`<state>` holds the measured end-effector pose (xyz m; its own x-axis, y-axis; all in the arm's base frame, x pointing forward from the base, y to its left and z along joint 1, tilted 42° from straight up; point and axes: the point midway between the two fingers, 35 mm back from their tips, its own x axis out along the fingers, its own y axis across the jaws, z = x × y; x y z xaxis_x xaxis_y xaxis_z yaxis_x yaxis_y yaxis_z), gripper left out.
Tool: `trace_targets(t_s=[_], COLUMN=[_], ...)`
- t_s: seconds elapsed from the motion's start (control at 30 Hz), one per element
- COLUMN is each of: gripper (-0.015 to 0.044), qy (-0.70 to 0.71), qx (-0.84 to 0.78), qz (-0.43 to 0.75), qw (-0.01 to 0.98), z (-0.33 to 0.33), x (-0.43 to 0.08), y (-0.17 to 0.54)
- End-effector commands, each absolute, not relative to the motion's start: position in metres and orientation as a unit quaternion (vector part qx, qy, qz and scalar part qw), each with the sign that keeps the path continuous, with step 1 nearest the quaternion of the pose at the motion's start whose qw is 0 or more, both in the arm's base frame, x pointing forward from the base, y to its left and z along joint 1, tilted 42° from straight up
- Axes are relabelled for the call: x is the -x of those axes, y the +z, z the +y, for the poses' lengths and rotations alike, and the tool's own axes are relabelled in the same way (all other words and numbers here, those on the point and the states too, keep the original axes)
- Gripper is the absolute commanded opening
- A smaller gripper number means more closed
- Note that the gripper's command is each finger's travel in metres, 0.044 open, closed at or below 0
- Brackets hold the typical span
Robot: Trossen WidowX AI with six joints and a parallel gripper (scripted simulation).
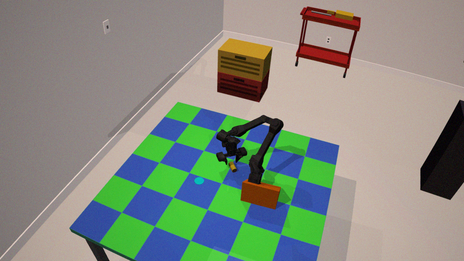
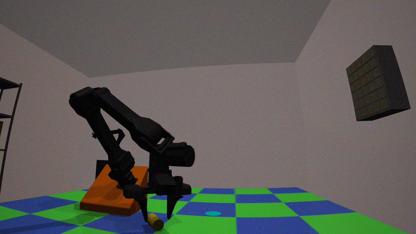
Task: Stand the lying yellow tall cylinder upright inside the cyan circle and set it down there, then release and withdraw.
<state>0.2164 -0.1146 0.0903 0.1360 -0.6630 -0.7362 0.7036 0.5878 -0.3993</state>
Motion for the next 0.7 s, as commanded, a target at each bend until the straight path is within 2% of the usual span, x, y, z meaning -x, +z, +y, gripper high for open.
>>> trace_targets(t_s=[0.0,0.27,0.67], gripper=[0.0309,0.0105,0.0105], qy=[-0.451,-0.451,-0.448], qx=[-0.018,-0.018,-0.022], qz=[0.477,0.477,0.48], qw=[0.754,0.754,0.754], z=[-0.122,-0.122,-0.105], x=[-0.215,-0.215,-0.217], y=[0.082,0.082,0.096])
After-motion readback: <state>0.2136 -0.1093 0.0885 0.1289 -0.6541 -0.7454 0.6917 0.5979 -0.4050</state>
